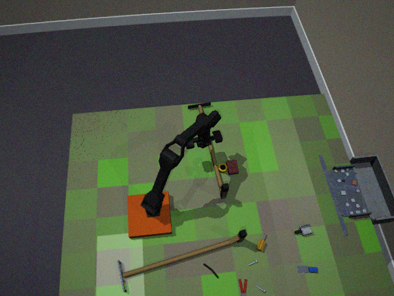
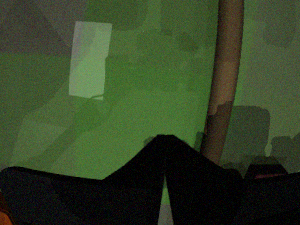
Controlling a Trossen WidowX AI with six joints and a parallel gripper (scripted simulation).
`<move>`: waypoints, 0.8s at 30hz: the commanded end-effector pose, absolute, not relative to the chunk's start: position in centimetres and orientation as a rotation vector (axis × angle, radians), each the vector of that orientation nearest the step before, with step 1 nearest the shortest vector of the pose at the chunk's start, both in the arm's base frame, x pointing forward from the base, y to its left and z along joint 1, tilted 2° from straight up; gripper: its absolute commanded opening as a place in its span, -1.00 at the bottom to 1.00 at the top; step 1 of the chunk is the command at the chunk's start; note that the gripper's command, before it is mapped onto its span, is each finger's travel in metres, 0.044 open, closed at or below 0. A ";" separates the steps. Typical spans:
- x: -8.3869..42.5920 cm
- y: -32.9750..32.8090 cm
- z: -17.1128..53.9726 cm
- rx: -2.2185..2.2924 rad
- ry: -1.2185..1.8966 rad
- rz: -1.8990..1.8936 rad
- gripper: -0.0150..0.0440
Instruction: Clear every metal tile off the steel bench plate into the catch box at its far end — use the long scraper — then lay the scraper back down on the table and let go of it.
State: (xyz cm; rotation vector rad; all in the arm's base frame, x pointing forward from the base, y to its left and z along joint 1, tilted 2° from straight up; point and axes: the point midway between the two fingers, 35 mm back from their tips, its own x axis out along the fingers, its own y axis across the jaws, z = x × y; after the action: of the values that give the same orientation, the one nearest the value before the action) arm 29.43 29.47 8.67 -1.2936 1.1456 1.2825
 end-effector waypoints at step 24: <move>29.0 29.1 2.7 -1.269 1.161 1.260 -0.49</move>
State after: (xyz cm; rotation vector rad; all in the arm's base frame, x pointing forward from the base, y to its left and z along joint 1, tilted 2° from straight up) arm 29.15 29.19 3.35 -1.2762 1.1576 1.2653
